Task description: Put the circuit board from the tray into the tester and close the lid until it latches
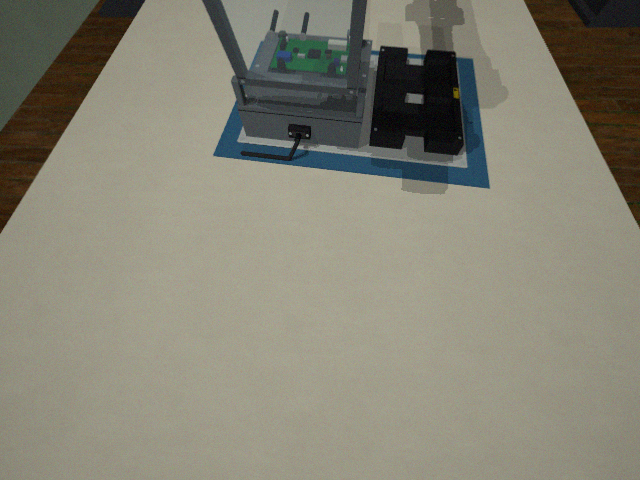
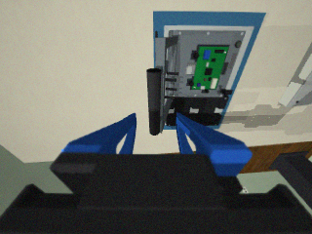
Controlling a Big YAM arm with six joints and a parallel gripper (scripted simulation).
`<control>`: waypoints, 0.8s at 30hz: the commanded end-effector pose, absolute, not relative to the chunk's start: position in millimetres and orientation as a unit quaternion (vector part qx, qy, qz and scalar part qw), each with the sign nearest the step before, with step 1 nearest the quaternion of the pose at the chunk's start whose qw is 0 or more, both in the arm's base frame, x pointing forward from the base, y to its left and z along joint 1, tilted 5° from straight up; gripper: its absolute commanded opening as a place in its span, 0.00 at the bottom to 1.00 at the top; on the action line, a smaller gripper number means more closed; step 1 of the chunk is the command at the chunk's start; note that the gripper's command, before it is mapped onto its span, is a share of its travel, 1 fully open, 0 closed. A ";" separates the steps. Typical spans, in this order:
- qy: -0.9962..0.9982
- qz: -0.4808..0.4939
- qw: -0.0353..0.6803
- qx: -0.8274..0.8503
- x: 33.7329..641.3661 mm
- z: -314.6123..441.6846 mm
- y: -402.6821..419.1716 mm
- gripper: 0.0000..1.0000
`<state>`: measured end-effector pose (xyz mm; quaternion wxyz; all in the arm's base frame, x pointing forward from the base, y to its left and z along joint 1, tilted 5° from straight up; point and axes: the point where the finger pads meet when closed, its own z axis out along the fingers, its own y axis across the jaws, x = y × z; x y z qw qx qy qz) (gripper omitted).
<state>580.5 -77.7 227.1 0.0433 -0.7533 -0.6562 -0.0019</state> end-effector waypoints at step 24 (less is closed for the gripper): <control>-0.657 -0.023 0.017 -0.753 588.8 239.7 -74.3 0.48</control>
